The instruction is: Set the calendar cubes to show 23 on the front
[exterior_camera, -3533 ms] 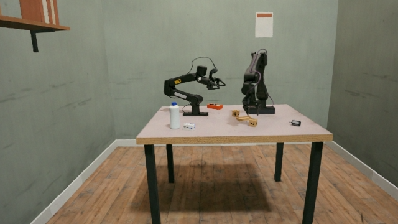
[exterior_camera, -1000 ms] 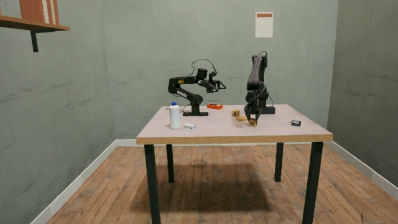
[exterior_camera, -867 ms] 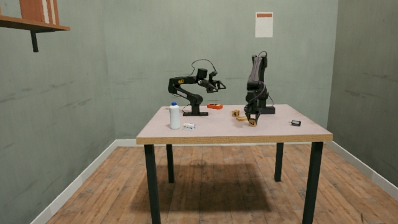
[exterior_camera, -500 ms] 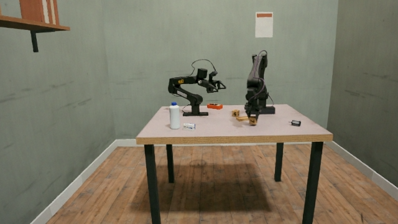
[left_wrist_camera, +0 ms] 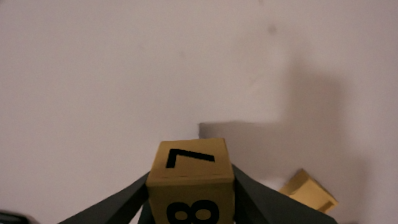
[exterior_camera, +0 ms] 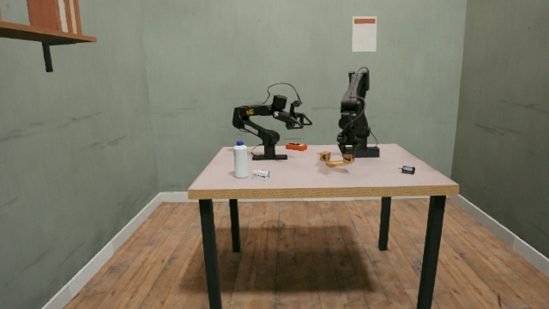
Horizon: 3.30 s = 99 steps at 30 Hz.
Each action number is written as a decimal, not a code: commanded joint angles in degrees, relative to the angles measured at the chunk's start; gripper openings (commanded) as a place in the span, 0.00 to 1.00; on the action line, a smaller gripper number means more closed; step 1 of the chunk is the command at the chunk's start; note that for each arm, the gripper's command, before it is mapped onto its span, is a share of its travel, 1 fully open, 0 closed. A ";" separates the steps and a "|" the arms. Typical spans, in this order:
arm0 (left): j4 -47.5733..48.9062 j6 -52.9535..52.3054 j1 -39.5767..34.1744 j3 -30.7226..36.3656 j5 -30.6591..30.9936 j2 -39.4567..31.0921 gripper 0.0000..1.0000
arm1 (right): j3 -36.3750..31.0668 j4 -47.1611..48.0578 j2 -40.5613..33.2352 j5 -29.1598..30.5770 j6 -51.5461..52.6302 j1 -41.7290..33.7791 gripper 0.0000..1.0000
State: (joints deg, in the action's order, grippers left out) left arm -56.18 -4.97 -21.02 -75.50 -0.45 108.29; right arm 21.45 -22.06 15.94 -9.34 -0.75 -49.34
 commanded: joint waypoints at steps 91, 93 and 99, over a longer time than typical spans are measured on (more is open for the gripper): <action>9.36 -25.33 -18.44 31.30 0.08 -22.08 0.40 | 14.78 -26.29 22.81 -52.86 -41.33 37.11 1.00; 9.17 -24.62 -18.78 31.93 0.75 -21.60 0.40 | 14.78 -26.29 22.81 -52.86 -41.33 37.11 1.00; 9.13 -24.88 -19.11 32.08 0.37 -21.56 0.40 | 14.78 -26.29 22.81 -52.86 -41.34 37.11 1.00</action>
State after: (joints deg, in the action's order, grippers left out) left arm -47.33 -30.06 -39.38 -44.38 -0.49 86.24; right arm 35.14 -47.31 38.46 -61.12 -41.78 -12.53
